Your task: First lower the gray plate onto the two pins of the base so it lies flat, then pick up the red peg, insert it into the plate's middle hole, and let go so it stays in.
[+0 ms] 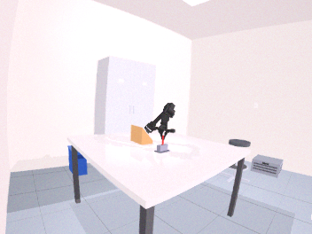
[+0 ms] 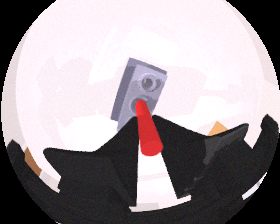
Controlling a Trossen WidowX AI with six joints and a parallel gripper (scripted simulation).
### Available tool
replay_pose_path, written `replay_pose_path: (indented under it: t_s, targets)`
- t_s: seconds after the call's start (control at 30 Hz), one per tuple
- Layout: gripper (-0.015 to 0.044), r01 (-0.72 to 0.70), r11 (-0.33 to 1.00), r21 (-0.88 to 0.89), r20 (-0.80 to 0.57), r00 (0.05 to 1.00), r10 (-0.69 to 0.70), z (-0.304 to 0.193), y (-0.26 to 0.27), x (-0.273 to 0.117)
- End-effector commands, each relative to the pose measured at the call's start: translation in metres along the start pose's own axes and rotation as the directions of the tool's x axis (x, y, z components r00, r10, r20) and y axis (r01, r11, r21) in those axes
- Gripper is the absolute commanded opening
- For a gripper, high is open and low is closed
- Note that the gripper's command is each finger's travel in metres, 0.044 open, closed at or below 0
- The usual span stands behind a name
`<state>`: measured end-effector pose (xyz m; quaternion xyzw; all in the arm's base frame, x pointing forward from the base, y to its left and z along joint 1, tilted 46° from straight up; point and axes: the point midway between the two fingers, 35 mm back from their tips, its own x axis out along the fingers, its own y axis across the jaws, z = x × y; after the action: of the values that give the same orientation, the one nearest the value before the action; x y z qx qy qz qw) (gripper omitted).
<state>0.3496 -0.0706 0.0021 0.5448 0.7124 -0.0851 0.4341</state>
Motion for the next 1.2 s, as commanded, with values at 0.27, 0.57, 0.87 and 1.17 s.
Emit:
replay_pose_path:
  t_s: [0.27, 0.57, 0.87, 1.17]
  targets:
    - [0.0150, 0.000, 1.000, -0.001, 0.000, 1.000, 0.000, 0.000, 0.000, 0.000]
    - [0.0150, -0.008, 1.000, 0.004, 0.002, 1.000, 0.008, 0.000, 0.000, -0.004]
    - [0.0150, -0.008, 1.000, 0.004, 0.002, 1.000, 0.008, -0.001, -0.001, -0.009]
    - [0.0150, -0.008, 1.000, 0.004, 0.002, 1.000, 0.008, -0.003, 0.000, -0.014]
